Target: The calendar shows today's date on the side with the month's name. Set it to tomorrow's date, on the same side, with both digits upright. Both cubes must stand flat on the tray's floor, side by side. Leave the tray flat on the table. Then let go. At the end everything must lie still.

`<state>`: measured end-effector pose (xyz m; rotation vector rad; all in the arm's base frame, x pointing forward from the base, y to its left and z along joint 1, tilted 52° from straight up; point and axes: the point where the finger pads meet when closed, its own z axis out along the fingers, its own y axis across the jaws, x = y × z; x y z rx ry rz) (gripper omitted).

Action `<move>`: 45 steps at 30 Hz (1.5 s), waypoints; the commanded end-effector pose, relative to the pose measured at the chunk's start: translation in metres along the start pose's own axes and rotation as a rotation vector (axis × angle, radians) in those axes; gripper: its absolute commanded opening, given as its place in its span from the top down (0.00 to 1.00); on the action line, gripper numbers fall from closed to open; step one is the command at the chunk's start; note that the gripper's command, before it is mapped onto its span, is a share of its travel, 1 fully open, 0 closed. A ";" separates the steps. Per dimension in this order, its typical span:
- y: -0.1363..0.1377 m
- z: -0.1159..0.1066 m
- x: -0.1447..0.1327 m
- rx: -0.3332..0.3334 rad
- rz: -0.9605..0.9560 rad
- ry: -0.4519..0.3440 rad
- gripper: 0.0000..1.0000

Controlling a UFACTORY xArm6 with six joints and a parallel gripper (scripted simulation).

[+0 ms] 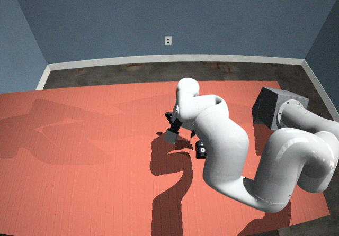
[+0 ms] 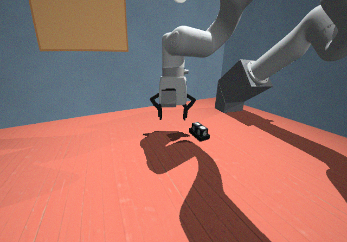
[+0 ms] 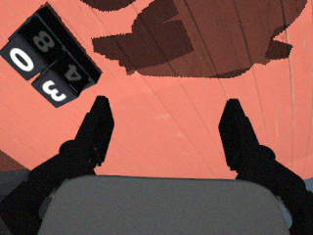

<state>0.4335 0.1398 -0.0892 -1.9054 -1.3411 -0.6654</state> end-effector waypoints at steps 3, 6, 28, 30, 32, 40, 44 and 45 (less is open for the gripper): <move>0.000 -0.001 0.000 -0.003 0.069 0.000 0.00; -0.002 -0.001 -0.001 -0.003 0.187 0.001 0.00; -0.033 -0.001 -0.020 -0.003 0.523 0.001 0.00; -0.045 -0.001 -0.027 -0.003 0.523 0.001 0.00; -0.047 -0.001 -0.028 -0.003 0.523 0.001 0.00; -0.050 -0.001 -0.030 -0.003 0.729 0.001 0.00; -0.051 -0.001 -0.031 -0.002 0.769 0.001 0.00; -0.057 -0.001 -0.034 -0.002 0.784 0.001 0.00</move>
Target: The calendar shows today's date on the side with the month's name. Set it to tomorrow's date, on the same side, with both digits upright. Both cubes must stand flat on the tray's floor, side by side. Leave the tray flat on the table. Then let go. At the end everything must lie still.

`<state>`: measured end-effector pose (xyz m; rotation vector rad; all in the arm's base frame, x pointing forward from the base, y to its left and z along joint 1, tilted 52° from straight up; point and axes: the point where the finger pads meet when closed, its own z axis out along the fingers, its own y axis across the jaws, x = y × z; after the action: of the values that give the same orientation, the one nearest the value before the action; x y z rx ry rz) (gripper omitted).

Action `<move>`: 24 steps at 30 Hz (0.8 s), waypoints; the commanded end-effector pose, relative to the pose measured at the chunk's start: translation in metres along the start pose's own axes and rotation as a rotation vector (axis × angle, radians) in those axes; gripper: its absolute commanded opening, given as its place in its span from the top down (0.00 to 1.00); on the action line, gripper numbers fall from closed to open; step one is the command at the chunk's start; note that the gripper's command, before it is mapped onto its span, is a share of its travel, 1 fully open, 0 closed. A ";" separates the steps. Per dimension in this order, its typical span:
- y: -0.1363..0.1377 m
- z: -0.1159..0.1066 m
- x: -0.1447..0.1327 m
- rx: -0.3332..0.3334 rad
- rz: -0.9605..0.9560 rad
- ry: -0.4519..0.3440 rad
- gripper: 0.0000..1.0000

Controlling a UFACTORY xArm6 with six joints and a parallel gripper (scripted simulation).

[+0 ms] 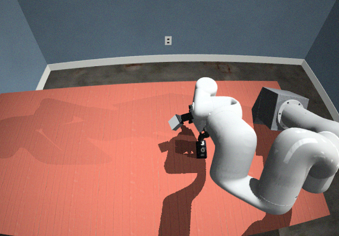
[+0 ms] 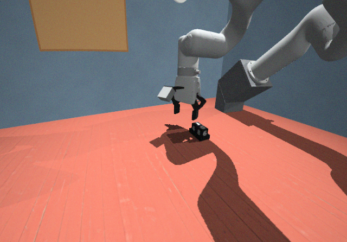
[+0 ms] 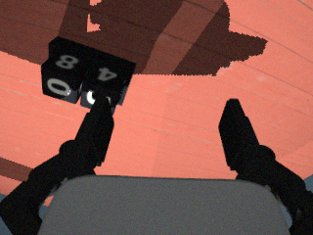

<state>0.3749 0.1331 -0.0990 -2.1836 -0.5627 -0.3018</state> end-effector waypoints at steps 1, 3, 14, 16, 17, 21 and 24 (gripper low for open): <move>-0.004 -0.001 -0.015 -0.001 0.066 -0.005 0.00; -0.007 -0.001 -0.022 -0.001 0.066 -0.005 0.00; -0.008 -0.001 -0.026 -0.002 0.304 -0.005 0.00; -0.008 -0.001 -0.027 -0.002 0.313 -0.005 0.00; -0.011 -0.001 -0.033 -0.002 0.328 -0.005 0.00; -0.016 -0.001 -0.049 -0.002 0.328 -0.005 0.00; -0.016 -0.001 -0.049 -0.002 0.350 -0.005 0.00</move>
<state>0.3262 0.1279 -0.1073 -2.2334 -0.2020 -0.1167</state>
